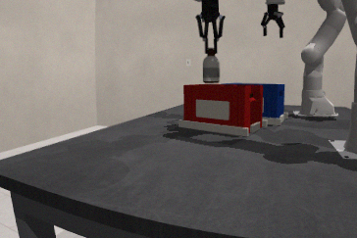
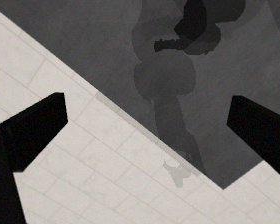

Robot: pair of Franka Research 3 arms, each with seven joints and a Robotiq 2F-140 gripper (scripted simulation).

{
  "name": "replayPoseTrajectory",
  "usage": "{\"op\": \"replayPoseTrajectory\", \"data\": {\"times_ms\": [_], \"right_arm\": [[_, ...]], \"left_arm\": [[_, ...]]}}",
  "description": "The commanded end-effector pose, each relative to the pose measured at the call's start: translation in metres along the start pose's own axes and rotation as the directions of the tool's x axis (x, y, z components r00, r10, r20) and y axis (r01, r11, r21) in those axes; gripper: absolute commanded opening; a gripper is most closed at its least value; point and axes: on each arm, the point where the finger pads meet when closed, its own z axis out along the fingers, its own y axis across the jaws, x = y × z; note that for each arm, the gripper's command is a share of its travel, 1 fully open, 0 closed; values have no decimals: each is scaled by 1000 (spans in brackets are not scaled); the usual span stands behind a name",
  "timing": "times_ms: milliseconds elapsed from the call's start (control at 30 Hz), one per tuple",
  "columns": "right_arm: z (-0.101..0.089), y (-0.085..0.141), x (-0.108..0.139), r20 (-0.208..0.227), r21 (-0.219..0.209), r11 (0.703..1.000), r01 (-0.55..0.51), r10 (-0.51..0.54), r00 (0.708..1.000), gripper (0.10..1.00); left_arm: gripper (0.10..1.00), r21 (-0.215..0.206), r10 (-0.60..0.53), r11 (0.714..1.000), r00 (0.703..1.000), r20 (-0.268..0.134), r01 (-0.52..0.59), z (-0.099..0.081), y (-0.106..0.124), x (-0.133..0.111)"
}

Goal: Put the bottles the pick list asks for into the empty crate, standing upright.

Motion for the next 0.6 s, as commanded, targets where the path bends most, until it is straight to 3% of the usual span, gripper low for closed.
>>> {"op": "replayPoseTrajectory", "data": {"times_ms": [0, 567], "right_arm": [[0, 0, 1, -4, 0, 1000, -4, 4, 1000, 1000], [0, 0, 1, -4, 0, 1000, -4, 4, 1000, 1000]], "left_arm": [[99, 5, 6, 1000, 1000, -11, -6, -6, 6, 4], [99, 5, 6, 1000, 1000, -11, -6, -6, 36, 7]]}}
